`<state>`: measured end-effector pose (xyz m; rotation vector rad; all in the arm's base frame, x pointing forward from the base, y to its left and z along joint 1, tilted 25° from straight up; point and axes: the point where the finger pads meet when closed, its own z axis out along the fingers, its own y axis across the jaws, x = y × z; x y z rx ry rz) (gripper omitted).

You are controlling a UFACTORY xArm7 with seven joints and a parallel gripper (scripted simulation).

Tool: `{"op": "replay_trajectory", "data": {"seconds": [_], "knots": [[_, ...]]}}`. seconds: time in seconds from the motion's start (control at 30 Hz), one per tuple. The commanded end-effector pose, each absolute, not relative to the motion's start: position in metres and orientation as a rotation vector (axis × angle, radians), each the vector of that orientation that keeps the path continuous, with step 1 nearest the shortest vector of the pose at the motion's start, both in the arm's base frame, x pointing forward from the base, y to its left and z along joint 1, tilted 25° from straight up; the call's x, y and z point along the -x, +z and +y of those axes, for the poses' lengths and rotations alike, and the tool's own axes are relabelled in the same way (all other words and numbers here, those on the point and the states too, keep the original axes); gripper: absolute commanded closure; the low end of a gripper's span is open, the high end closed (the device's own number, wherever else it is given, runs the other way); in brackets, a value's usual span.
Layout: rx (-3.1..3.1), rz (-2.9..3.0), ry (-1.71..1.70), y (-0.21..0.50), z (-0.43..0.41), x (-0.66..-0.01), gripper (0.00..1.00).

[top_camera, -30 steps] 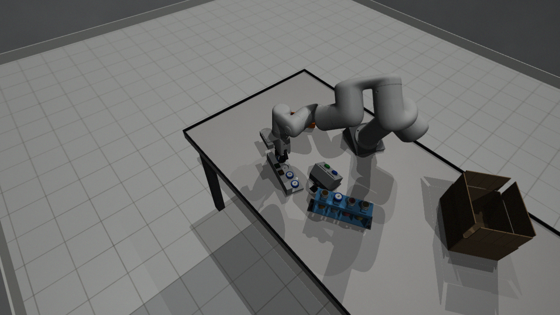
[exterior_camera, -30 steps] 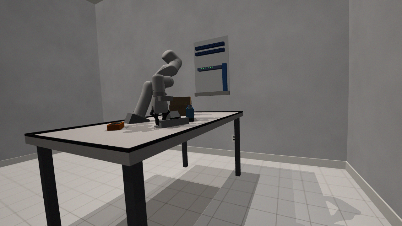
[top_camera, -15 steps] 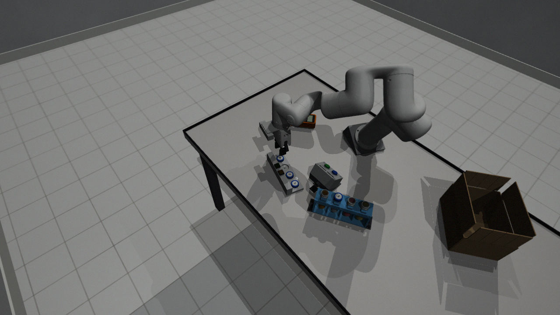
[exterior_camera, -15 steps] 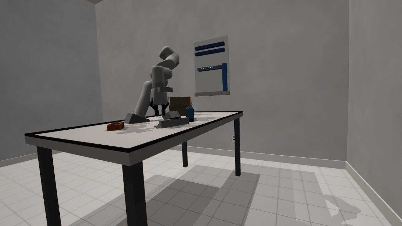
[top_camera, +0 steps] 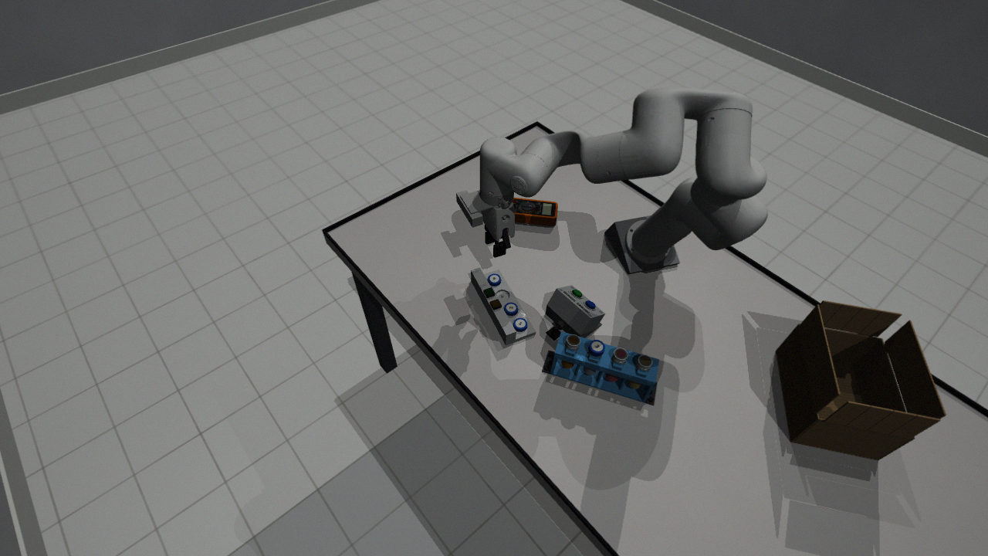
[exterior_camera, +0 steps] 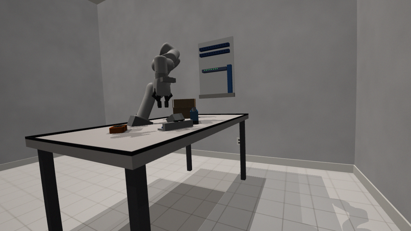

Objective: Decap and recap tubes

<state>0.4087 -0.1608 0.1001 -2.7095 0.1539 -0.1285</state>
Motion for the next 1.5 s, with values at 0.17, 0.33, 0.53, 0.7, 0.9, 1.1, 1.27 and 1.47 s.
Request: {"op": "replay_trajectory", "data": {"seconds": [0.17, 0.33, 0.53, 0.7, 0.9, 1.1, 1.27, 1.47], "knots": [[2.700, 0.268, -0.110, 0.119, -0.162, -0.403, 1.00], [2.627, 0.653, -0.024, 0.122, -0.136, -0.387, 1.00], [2.523, 0.975, 0.052, 0.124, -0.115, -0.374, 1.00], [2.408, 1.240, 0.116, 0.125, -0.097, -0.363, 1.00], [2.234, 1.548, 0.194, 0.128, -0.074, -0.349, 1.00], [2.081, 1.775, 0.248, 0.130, -0.050, -0.334, 1.00], [2.081, 1.775, 0.248, 0.133, -0.024, -0.318, 1.00], [2.081, 1.774, 0.248, 0.136, 0.010, -0.296, 1.00]]}}
